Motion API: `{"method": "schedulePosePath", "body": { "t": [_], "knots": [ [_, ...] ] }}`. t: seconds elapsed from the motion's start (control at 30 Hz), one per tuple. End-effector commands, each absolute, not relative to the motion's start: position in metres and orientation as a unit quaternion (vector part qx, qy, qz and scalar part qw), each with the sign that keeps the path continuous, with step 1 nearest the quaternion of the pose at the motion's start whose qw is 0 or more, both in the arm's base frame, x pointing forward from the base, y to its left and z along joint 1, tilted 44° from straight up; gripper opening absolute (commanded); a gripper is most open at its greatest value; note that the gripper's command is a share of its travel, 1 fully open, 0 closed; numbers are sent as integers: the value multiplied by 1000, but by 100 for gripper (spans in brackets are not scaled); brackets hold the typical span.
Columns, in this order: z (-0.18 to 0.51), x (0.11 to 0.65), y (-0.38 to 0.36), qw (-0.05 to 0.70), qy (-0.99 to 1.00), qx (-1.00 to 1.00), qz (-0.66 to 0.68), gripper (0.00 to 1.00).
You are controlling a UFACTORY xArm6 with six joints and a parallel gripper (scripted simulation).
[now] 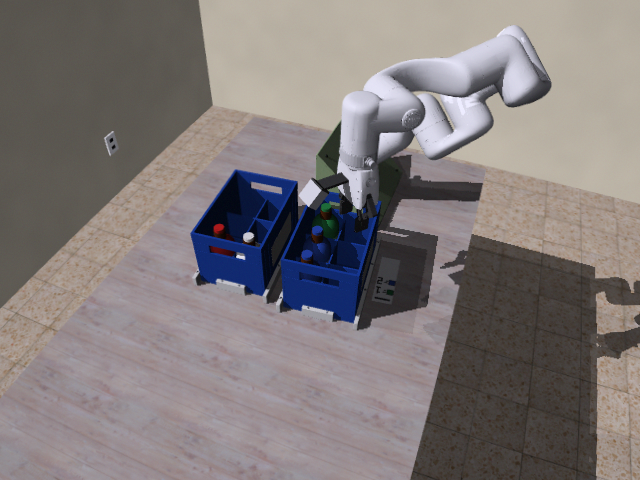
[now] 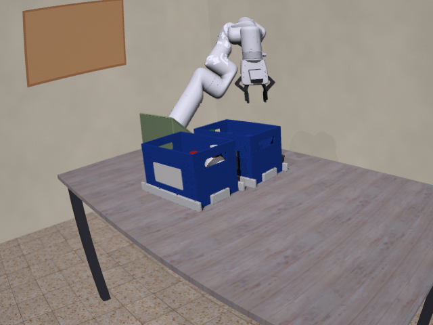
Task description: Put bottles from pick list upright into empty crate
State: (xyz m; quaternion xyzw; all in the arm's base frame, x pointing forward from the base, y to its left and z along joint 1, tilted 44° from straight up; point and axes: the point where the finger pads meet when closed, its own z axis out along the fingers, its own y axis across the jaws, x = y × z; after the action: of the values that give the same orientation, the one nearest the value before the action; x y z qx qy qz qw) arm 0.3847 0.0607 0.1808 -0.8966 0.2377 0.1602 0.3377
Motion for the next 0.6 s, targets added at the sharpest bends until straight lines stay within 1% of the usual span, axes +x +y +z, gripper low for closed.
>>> {"method": "schedulePosePath", "body": {
  "t": [0.0, 0.57],
  "knots": [
    [202, 376, 66, 338, 238, -897, 158, 65],
    [267, 345, 88, 338, 238, -897, 158, 65]
  ]
}}
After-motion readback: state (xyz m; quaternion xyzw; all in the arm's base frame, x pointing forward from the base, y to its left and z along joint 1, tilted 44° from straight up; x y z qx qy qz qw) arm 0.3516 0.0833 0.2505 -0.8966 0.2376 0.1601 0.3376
